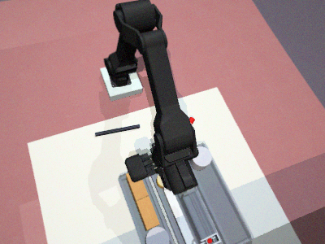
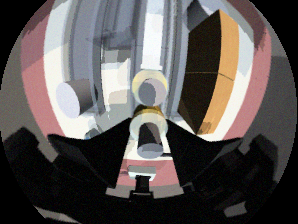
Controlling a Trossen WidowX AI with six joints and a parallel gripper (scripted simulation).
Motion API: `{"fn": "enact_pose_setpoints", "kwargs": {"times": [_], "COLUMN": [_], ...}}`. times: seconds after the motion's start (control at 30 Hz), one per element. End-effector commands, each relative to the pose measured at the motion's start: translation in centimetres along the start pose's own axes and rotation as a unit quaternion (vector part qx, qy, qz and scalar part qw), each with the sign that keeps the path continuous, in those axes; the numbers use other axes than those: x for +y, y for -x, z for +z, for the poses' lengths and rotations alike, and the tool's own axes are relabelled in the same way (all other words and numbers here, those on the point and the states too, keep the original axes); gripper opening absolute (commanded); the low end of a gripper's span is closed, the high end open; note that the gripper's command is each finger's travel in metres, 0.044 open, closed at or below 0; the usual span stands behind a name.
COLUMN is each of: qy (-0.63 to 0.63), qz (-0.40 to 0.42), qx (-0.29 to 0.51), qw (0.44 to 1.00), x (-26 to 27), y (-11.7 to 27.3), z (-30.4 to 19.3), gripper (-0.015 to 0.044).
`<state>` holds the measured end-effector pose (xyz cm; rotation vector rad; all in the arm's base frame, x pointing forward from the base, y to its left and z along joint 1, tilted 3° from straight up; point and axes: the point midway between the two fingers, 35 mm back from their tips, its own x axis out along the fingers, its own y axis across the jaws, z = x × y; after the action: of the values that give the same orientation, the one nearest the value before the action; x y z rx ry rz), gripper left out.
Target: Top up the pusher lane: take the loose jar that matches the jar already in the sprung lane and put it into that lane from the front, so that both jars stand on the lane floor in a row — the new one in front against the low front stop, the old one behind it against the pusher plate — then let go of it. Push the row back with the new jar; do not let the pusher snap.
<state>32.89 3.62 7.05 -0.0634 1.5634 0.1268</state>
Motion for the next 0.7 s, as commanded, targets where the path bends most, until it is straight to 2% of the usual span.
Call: {"fn": "enact_pose_setpoints", "kwargs": {"times": [0.0,0.67], "qy": [-0.001,-0.001], "qz": [0.001,0.001], "qx": [-0.021,-0.021], "qw": [1.0,1.0], "x": [0.06,0.06], "y": [0.75,0.88], "z": [1.27,1.99], "gripper": [0.0,0.0]}}
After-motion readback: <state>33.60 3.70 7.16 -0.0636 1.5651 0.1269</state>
